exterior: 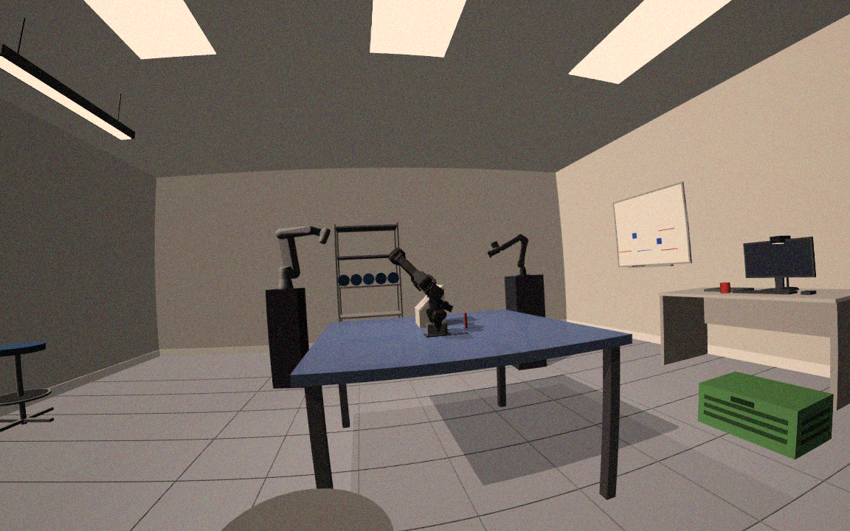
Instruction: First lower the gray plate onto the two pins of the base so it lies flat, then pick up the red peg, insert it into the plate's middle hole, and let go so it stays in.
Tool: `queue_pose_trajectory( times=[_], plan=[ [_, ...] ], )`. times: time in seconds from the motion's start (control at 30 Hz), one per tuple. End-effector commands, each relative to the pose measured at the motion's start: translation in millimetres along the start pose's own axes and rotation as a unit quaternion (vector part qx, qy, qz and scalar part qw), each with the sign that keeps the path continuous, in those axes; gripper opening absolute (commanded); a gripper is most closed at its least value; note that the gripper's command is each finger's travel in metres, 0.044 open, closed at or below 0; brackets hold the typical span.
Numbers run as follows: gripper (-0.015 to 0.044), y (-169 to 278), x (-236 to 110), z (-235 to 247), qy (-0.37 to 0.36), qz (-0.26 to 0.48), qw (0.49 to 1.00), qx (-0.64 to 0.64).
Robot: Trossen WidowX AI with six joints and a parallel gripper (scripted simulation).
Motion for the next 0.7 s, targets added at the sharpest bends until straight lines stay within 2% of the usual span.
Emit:
queue_pose_trajectory(
  times=[0.0,0.13,0.2,0.47,0.67],
  plan=[
    [0.0440,-1,-22,-4,0.003,-0.002,1.000,0.001],
    [0.0440,-2,-92,-4,0.003,-0.002,1.000,0.000],
    [0.0440,-1,-114,-1,0.003,0.000,1.000,0.000],
    [0.0440,-5,-117,-2,0.003,-0.001,1.000,0.006],
    [0.0440,-44,-121,9,0.003,-0.011,0.977,0.215]
  ],
)
Point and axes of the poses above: the point midway between the two fingers, 35 mm back from their tips, its own x axis out along the fingers, its own z axis across the jaws, y = z × x, the point moved 8 cm from there along -x, back along the fingers, and after that the axes turned 1 degree about x, right-handed, at the moved point
